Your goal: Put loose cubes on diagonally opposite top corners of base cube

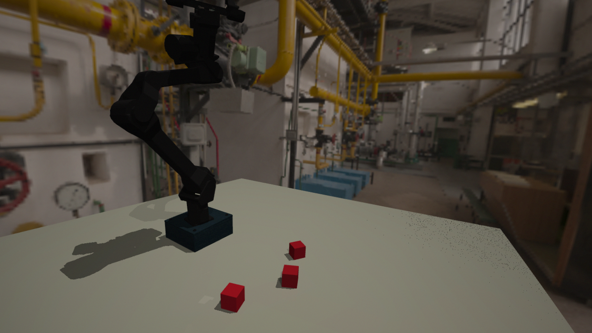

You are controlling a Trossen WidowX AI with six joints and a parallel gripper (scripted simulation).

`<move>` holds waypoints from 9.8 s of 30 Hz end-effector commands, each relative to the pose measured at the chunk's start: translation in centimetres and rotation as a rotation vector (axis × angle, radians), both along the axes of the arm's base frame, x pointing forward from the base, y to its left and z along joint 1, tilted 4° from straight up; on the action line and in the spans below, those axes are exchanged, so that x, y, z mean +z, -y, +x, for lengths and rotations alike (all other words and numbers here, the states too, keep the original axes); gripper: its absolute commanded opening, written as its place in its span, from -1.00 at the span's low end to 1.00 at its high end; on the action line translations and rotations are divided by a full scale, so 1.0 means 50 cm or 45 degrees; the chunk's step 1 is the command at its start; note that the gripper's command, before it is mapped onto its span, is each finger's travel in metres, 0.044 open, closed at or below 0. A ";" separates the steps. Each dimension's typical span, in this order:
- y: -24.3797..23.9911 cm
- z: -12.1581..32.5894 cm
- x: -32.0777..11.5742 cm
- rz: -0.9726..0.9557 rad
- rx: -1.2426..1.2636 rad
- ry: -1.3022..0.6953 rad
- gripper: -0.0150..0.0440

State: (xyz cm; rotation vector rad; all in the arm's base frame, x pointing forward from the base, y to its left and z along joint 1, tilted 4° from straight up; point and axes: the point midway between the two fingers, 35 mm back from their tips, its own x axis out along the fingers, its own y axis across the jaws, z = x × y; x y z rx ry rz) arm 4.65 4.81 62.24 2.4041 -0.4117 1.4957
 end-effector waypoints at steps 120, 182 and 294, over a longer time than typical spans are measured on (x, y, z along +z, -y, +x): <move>0.007 0.579 -1.203 -2.882 0.606 -2.334 0.41; -0.006 0.572 -1.014 -2.881 0.607 -2.333 -0.14; -0.149 0.469 -1.169 -2.504 0.557 -2.636 -0.14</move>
